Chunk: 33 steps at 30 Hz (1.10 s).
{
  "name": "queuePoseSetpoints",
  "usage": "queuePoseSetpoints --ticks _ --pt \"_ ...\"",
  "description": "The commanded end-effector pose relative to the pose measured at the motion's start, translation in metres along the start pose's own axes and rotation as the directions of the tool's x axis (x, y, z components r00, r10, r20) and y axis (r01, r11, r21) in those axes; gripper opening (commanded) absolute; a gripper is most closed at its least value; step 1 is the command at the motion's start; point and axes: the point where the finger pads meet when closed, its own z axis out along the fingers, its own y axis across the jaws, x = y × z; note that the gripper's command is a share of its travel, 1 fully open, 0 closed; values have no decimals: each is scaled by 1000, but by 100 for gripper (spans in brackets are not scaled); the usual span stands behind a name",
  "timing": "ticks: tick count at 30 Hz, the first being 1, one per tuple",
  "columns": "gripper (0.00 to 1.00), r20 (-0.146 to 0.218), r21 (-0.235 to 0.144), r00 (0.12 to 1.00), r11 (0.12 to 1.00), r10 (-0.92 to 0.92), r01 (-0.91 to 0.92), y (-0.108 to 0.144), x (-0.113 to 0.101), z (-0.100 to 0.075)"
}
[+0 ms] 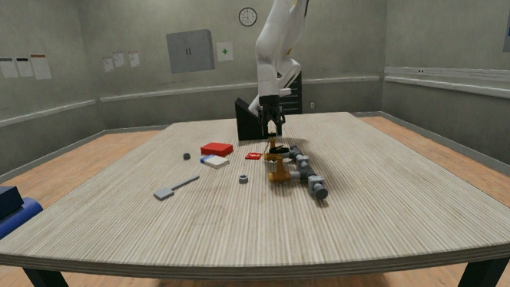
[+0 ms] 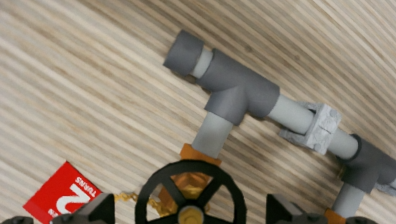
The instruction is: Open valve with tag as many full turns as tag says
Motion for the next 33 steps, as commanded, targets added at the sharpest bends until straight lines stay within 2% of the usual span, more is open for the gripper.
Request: queuePoseSetpoints --ticks 1,9,28,33 --pt "100 -2 10 985 985 172 -172 0 0 0" --pt "100 1 10 918 918 396 -396 0 0 0" --pt "100 1 10 895 895 445 -445 1 -1 -2" --pt "100 0 8 896 896 444 -444 1 -1 -8"
